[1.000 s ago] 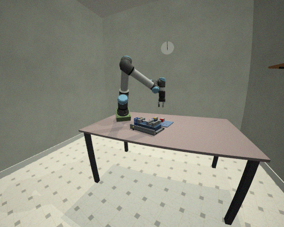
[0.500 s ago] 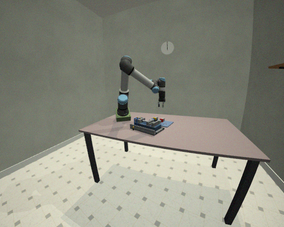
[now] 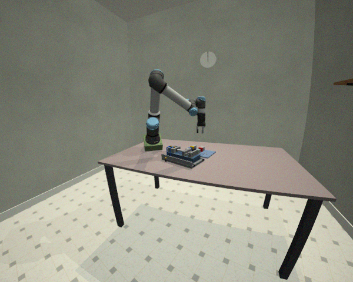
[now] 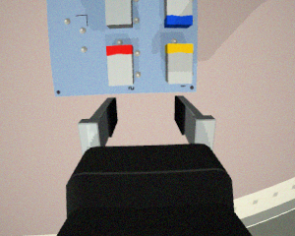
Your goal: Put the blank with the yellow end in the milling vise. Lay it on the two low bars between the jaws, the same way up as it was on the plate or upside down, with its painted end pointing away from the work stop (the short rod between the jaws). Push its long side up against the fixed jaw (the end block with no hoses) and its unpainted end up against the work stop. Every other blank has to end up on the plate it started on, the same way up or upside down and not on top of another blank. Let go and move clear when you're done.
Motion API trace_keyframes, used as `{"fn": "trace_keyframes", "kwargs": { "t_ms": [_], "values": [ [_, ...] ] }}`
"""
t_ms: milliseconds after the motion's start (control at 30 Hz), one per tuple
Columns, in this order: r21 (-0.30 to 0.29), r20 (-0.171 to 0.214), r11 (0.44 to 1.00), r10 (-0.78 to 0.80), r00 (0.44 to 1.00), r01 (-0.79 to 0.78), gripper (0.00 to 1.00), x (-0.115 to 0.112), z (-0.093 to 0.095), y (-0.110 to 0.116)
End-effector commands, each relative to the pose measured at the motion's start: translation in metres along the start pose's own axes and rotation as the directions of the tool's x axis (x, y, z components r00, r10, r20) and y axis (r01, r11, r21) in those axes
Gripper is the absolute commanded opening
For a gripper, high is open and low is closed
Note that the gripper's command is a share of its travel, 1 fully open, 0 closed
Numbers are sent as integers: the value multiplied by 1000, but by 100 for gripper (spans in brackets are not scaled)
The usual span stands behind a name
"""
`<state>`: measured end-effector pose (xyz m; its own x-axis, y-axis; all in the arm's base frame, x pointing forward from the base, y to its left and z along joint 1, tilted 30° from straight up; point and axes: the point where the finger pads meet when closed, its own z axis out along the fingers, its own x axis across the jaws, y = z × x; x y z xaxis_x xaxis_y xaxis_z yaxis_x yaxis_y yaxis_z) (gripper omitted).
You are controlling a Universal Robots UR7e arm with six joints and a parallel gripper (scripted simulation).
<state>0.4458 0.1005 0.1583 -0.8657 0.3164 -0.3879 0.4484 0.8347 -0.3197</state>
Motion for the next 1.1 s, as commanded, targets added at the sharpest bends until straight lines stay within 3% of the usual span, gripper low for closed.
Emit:
{"fn": "trace_keyframes", "kwargs": {
  "t_ms": [0, 167, 567, 733, 1067],
  "values": [
    [-1, 1, 1000, 0, 1000, 0, 100, 0, 0, 0],
    [-1, 1, 1000, 0, 1000, 0, 100, 2, -43, -26],
    [-1, 1, 1000, 0, 1000, 0, 100, 2, -43, -26],
    [-1, 1, 1000, 0, 1000, 0, 100, 4, -85, -51],
    [-1, 1, 1000, 0, 1000, 0, 100, 4, -85, -51]
  ]
}}
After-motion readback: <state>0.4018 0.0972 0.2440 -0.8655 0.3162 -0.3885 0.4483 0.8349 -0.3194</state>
